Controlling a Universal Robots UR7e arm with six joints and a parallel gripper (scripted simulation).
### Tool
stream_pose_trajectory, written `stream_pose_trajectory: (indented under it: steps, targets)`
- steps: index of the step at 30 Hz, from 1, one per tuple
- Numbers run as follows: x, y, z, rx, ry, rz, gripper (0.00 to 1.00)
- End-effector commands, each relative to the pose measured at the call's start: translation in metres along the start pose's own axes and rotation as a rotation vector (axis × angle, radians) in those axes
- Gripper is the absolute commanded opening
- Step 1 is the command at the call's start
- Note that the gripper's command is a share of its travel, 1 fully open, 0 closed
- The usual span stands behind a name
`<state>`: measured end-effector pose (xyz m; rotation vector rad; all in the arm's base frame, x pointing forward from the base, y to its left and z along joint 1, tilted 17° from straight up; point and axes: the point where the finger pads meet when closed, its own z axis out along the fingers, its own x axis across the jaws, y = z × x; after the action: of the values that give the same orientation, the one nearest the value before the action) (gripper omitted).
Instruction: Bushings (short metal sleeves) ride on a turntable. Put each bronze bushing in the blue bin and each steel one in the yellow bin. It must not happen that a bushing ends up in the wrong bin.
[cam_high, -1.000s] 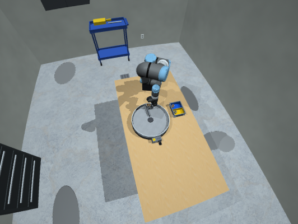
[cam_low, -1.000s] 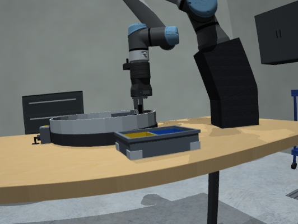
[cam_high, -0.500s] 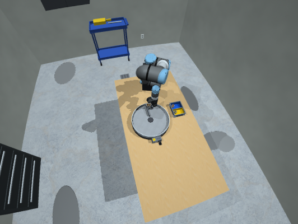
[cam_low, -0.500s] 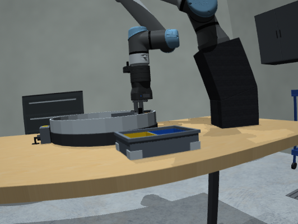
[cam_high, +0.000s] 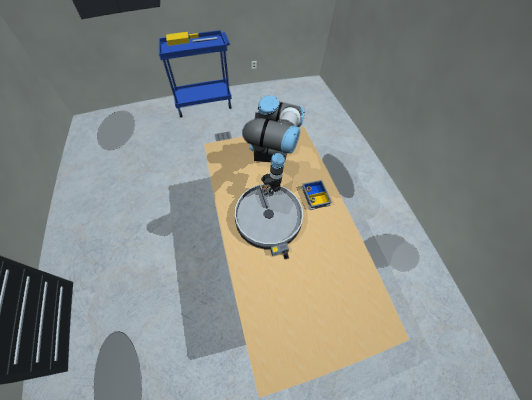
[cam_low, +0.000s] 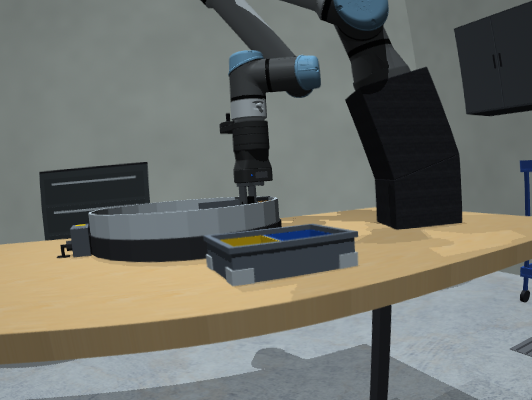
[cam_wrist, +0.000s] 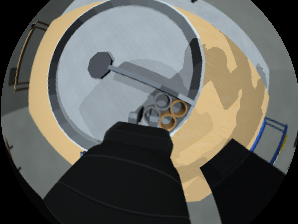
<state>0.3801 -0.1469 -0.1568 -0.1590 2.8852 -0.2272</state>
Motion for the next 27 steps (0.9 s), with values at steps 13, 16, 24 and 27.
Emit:
stream_pose_trajectory:
  steps: [13,16,24,27]
  targets:
    - [-0.0006,-0.0002,-0.0002,0.001,-0.002,0.0,0.0]
    - [-0.0006,-0.0002,-0.0002,0.001,-0.002,0.0,0.0]
    - [-0.0006,-0.0002,-0.0002,0.001,-0.002,0.0,0.0]
    - [-0.0006,-0.0002,-0.0002,0.001,-0.002,0.0,0.0]
